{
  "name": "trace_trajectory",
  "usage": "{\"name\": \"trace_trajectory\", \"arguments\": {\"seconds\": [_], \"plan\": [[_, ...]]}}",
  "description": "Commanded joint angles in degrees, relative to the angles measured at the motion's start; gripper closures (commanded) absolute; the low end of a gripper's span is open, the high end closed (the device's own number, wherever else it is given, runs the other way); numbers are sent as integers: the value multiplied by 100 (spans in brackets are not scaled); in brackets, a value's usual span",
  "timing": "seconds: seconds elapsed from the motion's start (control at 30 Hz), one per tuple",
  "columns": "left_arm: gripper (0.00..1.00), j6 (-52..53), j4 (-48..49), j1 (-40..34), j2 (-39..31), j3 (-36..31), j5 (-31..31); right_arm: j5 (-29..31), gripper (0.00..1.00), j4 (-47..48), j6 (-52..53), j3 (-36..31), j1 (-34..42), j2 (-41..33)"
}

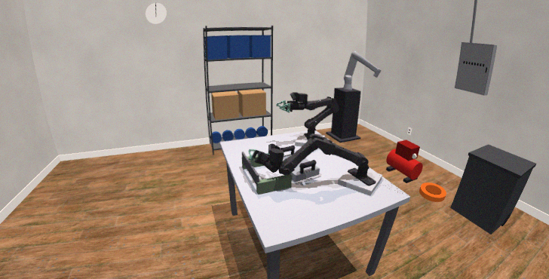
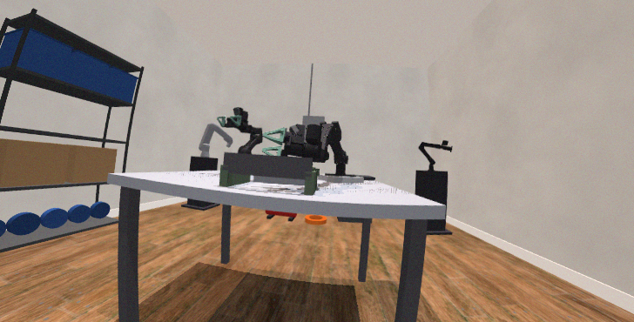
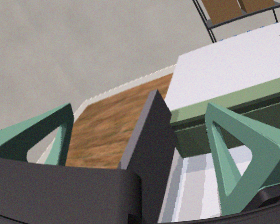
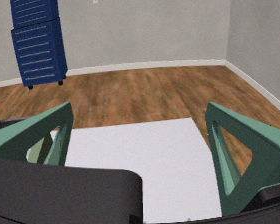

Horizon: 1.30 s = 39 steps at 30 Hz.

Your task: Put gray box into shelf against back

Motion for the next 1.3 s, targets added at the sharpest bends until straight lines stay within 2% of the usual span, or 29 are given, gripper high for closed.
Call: {"name": "trace_trajectory", "arguments": {"seconds": [0.0, 0.53, 0.57, 0.63, 1.03, 1.1, 1.13, 1.17, 1.27], "plan": [[0, -18, -41, 0, -88, 50, -14, -1, 0, 53, -1, 98, 1, -32], [0, -18, -41, 0, -88, 50, -14, -1, 0, 53, -1, 98, 1, -32], [0, -85, -53, -88, -318, 17, -60, 15, 0, -57, 44, 210, 97, 188], [0, -167, -173, -98, -301, -89, -140, 57, 0, -96, 87, 235, 107, 176], [0, -1193, -1553, -383, -1056, -689, -1158, 296, 0, -610, 631, 626, 694, 859], [0, -1193, -1553, -383, -1056, -689, -1158, 296, 0, -610, 631, 626, 694, 859], [0, -1271, -1820, -416, -1191, -592, -1316, 322, 0, -663, 683, 697, 748, 935], [0, -1384, -2024, -458, -1305, -914, -1444, 354, 0, -734, 754, 749, 843, 1062], [0, -1837, -2634, -616, -1735, -1132, -1924, 463, 0, -989, 1008, 947, 1157, 1402]]}}
